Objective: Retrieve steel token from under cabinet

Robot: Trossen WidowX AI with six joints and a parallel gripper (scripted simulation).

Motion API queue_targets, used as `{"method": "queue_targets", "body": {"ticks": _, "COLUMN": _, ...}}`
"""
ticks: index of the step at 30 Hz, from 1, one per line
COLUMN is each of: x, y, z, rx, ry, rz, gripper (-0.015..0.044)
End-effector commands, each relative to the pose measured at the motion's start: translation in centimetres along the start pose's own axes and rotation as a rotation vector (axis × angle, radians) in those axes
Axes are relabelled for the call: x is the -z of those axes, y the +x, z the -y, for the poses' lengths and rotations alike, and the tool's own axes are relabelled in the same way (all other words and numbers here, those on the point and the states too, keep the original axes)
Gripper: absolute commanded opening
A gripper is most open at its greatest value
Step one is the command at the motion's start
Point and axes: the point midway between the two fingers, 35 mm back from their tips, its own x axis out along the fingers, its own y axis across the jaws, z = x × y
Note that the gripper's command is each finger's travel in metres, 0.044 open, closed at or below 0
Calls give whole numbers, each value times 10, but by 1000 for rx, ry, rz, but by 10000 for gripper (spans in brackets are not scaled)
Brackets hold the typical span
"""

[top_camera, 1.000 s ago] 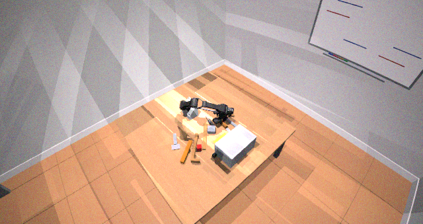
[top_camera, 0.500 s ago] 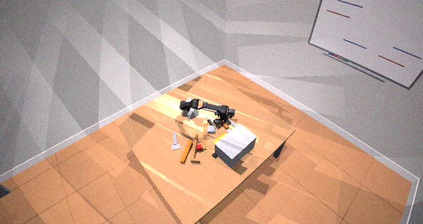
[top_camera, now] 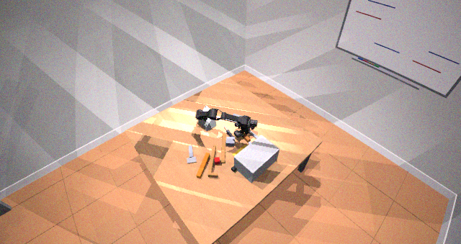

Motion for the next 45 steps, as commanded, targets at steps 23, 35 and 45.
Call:
{"method": "queue_targets", "body": {"ticks": 23, "x": 26, "y": 0, "z": 2, "rx": 2, "ry": 1, "rz": -3, "gripper": 0}}
{"method": "queue_targets", "body": {"ticks": 35, "x": 37, "y": -1, "z": 2, "rx": 2, "ry": 1, "rz": -3, "gripper": 0}}
{"method": "queue_targets", "body": {"ticks": 45, "x": 43, "y": 1, "z": 0, "rx": 2, "ry": 2, "rz": -3, "gripper": 0}}
